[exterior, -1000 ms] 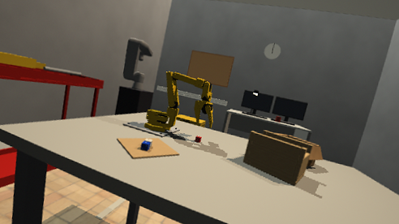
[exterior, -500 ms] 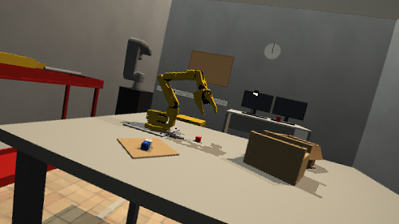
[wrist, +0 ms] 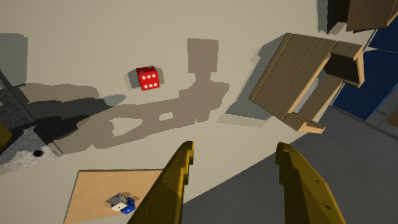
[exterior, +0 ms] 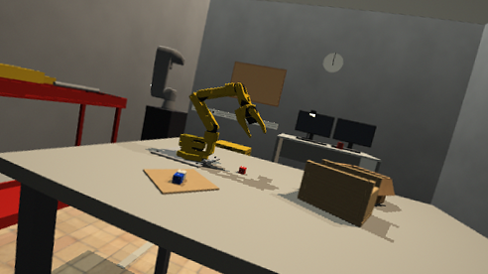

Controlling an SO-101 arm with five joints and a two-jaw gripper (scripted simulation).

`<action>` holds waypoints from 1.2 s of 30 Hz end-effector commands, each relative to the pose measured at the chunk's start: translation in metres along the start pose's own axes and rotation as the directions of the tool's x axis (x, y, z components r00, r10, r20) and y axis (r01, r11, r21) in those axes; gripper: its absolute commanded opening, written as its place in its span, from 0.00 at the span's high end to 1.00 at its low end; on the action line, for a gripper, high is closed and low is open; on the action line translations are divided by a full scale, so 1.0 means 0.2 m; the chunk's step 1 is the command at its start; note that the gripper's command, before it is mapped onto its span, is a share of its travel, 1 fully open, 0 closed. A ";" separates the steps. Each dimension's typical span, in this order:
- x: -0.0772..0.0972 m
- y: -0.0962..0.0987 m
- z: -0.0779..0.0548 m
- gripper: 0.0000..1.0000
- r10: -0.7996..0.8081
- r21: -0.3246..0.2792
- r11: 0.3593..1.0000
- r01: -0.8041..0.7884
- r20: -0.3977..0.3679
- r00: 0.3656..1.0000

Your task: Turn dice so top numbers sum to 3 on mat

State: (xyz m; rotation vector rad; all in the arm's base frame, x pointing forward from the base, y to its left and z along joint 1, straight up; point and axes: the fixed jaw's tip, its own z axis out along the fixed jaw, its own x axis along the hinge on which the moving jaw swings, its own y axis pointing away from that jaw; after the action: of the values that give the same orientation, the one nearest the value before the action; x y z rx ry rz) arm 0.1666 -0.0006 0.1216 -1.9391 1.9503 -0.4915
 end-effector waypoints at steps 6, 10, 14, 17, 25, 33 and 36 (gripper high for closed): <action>-0.01 -0.01 -0.01 0.72 0.047 0.001 0.999 -0.047 0.007 0.999; -0.02 -0.01 -0.01 0.72 0.089 -0.009 0.996 -0.089 0.007 0.996; -0.02 -0.01 -0.01 0.72 0.145 -0.021 0.989 -0.145 0.006 0.989; -0.03 -0.01 -0.01 0.72 0.214 -0.037 0.976 -0.214 0.002 0.977; -0.04 -0.03 0.01 0.72 0.447 -0.087 0.890 -0.448 -0.029 0.894; -0.06 -0.04 0.02 0.72 0.632 -0.117 0.762 -0.637 -0.079 0.771; -0.07 -0.05 0.03 0.72 0.715 -0.125 0.679 -0.723 -0.110 0.690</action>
State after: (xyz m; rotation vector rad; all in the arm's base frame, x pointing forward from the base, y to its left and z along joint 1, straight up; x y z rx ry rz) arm 0.1763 0.0098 0.1205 -1.1856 2.5361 -0.2072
